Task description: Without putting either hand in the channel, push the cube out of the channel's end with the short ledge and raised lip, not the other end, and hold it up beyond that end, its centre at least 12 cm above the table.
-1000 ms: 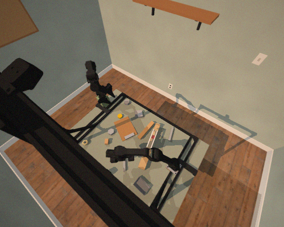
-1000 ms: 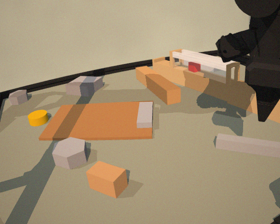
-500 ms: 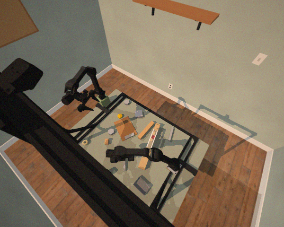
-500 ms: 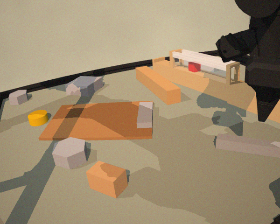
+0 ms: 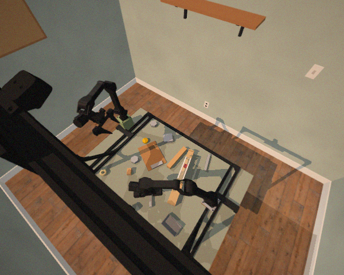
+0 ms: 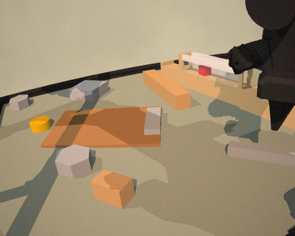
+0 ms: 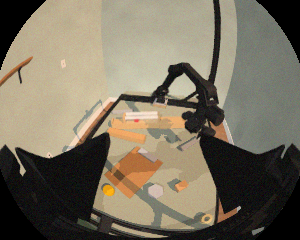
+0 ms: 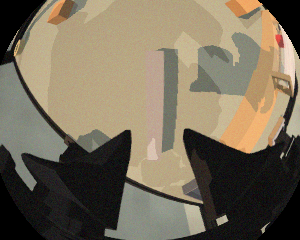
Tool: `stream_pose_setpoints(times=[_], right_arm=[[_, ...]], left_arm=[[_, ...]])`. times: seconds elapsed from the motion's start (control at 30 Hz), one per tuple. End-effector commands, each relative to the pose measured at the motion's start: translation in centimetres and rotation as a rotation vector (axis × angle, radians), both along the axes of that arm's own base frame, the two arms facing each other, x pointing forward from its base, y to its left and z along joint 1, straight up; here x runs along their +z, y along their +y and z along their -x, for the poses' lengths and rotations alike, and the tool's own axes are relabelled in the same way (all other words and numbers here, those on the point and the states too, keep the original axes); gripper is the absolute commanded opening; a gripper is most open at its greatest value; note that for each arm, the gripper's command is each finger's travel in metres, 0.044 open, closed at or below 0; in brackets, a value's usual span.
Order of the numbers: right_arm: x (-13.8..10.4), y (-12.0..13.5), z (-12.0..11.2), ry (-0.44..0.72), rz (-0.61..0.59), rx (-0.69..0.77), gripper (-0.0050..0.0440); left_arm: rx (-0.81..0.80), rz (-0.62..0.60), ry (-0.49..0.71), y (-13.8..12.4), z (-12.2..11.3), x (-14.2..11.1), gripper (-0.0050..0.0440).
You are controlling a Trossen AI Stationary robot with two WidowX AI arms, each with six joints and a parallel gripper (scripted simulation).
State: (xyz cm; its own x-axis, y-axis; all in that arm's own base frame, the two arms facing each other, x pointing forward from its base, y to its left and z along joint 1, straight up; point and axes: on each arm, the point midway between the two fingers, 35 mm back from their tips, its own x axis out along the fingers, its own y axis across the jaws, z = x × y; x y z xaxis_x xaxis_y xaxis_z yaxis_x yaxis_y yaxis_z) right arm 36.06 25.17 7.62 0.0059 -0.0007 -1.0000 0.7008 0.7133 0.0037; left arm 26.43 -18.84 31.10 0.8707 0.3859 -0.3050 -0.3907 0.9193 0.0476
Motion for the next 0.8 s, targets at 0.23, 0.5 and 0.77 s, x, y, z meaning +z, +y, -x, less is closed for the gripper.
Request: stream_pose_setpoints(times=[0.23, 0.5, 0.77], right_arm=[[-0.8, 0.0, 0.0, 0.006, -0.001, 0.001, 0.0200], [-1.9, 0.0, 0.0, 0.006, -0.001, 0.001, 0.0200], [-3.1, 0.1, 0.0, 0.006, -0.001, 0.001, 0.0200]], left_arm=[[0.002, 0.001, -0.005, 0.0, 0.0, 0.1, 0.0400], [0.002, 0.001, -0.005, 0.0, 0.0, 0.1, 0.0400], [0.002, 0.001, -0.005, 0.0, 0.0, 0.1, 0.0400]])
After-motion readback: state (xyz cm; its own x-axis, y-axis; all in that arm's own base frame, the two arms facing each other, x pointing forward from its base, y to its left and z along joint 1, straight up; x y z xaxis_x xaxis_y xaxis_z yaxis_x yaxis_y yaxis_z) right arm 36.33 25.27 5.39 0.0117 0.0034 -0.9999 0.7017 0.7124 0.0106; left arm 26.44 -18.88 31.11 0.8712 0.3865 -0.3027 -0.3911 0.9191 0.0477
